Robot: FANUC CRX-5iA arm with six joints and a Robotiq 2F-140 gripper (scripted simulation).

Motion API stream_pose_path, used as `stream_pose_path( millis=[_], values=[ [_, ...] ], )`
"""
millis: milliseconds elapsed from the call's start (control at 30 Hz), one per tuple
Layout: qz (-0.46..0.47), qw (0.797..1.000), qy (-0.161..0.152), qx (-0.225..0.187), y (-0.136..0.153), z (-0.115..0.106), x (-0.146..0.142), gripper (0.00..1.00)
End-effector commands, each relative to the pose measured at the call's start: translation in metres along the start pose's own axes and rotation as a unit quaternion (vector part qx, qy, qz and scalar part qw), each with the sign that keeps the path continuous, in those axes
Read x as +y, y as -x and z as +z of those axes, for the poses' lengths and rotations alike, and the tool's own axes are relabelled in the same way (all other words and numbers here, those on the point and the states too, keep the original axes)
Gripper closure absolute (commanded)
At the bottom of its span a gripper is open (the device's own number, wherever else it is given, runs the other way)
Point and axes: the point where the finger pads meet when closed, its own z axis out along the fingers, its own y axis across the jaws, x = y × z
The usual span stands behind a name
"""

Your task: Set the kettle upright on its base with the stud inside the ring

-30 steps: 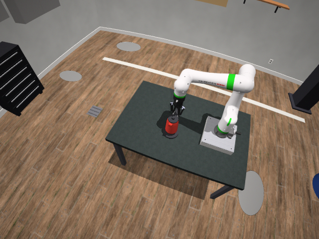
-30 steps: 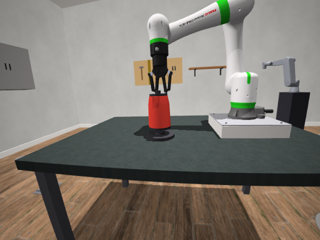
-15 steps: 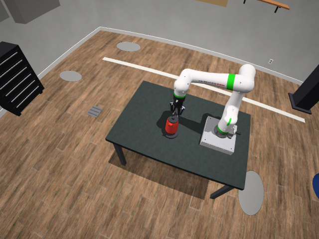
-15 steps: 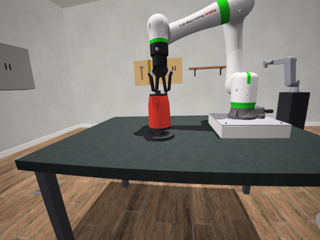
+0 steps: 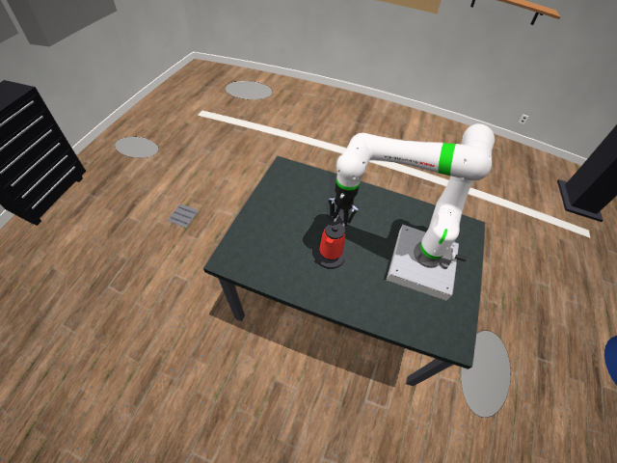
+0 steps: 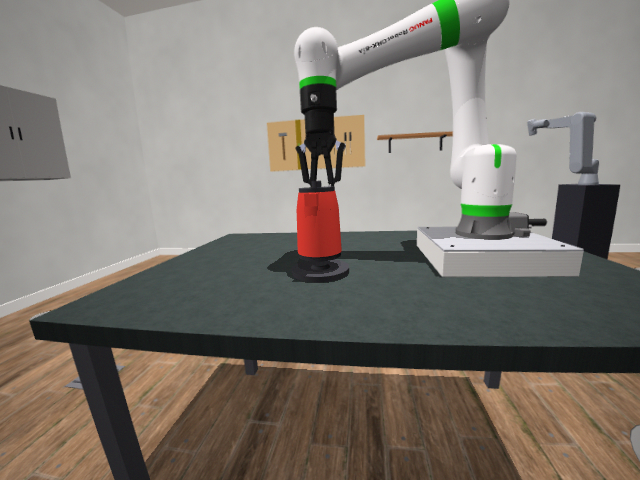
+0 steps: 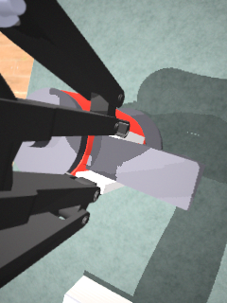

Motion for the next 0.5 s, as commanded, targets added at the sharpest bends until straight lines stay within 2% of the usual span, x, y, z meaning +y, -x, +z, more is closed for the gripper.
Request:
stream_pose_path(
  millis=[0, 467],
  values=[
    [0.000, 1.000, 0.000, 0.000, 0.000, 0.000, 0.000, 1.00],
    [0.000, 1.000, 0.000, 0.000, 0.000, 0.011, 0.000, 1.00]
  ],
)
